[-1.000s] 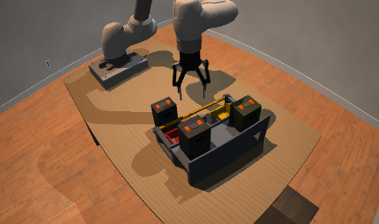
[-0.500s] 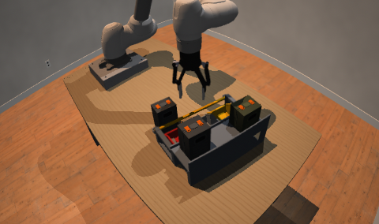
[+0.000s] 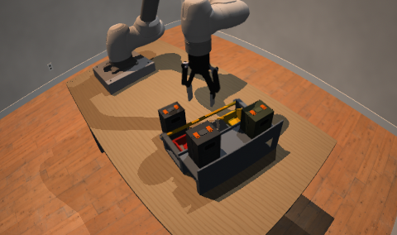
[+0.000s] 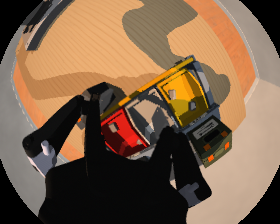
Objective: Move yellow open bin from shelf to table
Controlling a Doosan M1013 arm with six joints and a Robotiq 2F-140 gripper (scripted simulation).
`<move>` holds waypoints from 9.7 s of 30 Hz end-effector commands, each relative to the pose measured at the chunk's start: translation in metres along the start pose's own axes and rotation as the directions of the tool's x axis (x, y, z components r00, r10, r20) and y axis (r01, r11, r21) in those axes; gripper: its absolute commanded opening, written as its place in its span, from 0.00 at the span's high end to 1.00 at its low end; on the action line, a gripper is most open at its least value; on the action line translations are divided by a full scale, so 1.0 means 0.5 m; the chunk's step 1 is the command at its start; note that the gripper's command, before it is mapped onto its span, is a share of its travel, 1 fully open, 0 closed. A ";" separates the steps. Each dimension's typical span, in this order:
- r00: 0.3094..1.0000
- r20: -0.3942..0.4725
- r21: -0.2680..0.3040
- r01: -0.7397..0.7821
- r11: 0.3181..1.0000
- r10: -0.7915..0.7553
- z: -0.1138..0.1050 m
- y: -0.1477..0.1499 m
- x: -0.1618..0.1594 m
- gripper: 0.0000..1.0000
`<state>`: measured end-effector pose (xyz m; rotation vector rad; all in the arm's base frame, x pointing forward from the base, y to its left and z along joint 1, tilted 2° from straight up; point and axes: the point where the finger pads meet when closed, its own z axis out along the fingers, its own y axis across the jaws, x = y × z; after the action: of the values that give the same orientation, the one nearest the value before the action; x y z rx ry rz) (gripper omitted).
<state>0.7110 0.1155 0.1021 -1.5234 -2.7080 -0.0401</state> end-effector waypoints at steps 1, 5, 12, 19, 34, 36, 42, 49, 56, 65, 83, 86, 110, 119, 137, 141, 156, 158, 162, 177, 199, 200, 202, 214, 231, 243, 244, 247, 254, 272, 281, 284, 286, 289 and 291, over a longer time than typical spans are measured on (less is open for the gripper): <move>1.000 0.000 0.000 -0.001 1.000 0.001 0.000 0.000 0.000 0.43; 1.000 0.000 0.000 -0.001 1.000 0.001 0.000 0.000 0.000 0.43; 0.966 0.000 0.000 -0.259 0.966 0.259 0.000 0.000 0.000 0.43; 0.966 0.000 0.000 -0.259 0.966 0.259 0.000 0.000 0.000 0.43; 0.867 0.000 0.000 -0.498 0.867 0.498 0.000 0.000 0.000 0.43; 0.867 0.000 0.000 -0.498 0.867 0.498 0.000 0.000 0.000 0.43; 0.861 0.000 0.000 -0.509 0.861 0.509 0.000 0.000 0.000 0.43; 0.835 0.000 0.000 -0.551 0.835 0.551 0.000 0.000 0.000 0.43; 0.835 0.000 0.000 -0.551 0.835 0.551 0.000 0.000 0.000 0.43; 0.835 0.000 0.000 -0.551 0.835 0.551 0.000 0.000 0.000 0.72; 0.835 0.000 0.000 -0.551 0.835 0.551 0.000 0.000 0.000 0.72; 0.835 0.000 0.000 -0.551 0.835 0.551 0.000 0.000 0.000 0.72; 0.835 0.000 0.000 -0.551 0.835 0.551 0.078 0.000 0.000 0.72; 0.835 0.000 0.000 -0.551 0.835 0.551 0.150 0.000 0.000 0.72; 0.835 0.000 0.000 -0.551 0.835 0.551 0.141 0.000 0.000 0.72; 0.835 0.000 0.000 -0.551 0.835 0.551 0.141 0.000 0.000 0.72; 0.835 0.000 0.000 -0.551 0.835 0.551 0.132 0.000 0.000 0.72; 0.835 0.000 0.000 -0.551 0.835 0.551 0.132 0.000 0.000 0.72; 0.835 0.000 0.000 -0.551 0.835 0.551 0.131 0.000 0.000 0.72; 0.835 0.000 0.000 -0.551 0.835 0.551 0.128 0.000 0.000 0.72; 0.835 0.000 0.000 -0.551 0.835 0.551 0.146 0.000 0.000 0.72; 0.835 0.000 0.000 -0.551 0.835 0.551 0.146 0.000 0.000 0.72; 0.835 0.000 0.000 -0.551 0.835 0.551 0.146 0.000 0.000 0.72; 0.835 0.000 0.000 -0.551 0.835 0.551 0.158 0.000 0.000 0.72; 0.835 0.000 0.000 -0.551 0.835 0.551 0.169 0.000 0.000 0.72; 0.835 0.000 0.000 -0.551 0.835 0.551 0.171 0.000 0.000 0.72; 0.835 0.000 0.000 -0.551 0.835 0.551 0.171 0.000 0.000 0.72; 0.835 0.000 0.000 -0.551 0.835 0.551 0.169 0.000 0.000 0.72; 0.835 0.000 0.000 -0.551 0.835 0.551 0.167 0.000 0.000 0.72; 0.835 0.000 0.000 -0.551 0.835 0.551 0.165 0.000 0.000 0.72; 0.835 0.000 0.000 -0.551 0.835 0.551 0.165 0.000 0.000 1.00; 0.835 0.000 0.000 -0.551 0.835 0.551 0.165 0.000 0.000 1.00; 0.835 0.000 0.000 -0.551 0.835 0.551 0.165 0.000 0.000 1.00; 0.835 0.000 0.000 -0.551 0.835 0.551 0.165 0.000 0.000 1.00; 0.835 0.000 0.000 -0.551 0.835 0.551 0.165 0.000 0.000 1.00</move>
<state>0.7097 0.1188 0.0195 -2.2334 -2.1519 -0.0235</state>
